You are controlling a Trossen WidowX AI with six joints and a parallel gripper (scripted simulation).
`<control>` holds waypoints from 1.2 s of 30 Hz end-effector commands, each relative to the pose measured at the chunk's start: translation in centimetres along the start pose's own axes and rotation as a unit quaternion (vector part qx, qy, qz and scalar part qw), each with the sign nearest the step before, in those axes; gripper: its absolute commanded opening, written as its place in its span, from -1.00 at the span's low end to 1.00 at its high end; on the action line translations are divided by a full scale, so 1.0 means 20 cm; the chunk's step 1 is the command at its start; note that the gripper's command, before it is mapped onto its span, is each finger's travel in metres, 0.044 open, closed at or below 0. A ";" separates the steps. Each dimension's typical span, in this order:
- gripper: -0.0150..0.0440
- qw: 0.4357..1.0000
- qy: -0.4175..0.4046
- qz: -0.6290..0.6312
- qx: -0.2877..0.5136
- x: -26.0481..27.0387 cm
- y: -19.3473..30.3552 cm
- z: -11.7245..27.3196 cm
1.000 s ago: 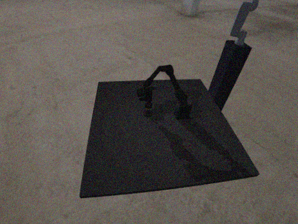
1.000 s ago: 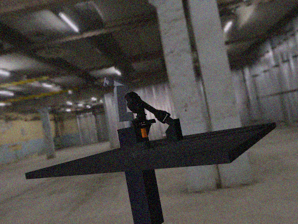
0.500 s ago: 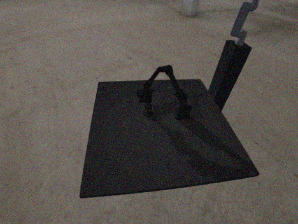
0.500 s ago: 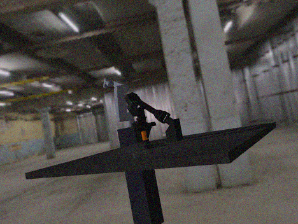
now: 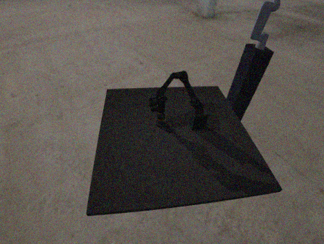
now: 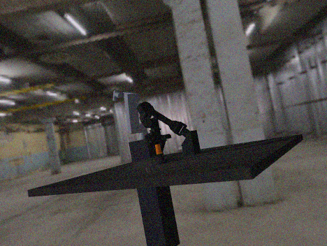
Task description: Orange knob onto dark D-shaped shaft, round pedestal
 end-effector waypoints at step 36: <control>-0.49 0.994 0.003 0.107 -0.001 -0.01 0.01 0.01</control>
Point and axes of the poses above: the point midway between the two fingers, 35 mm back from their tips, its own z axis back along the fingers, its own x axis across the jaws, y = z × x, the point moved 7 cm from there along z, back along the fingers, and after that the axes turned 3 degrees about z, right-handed, at the moved point
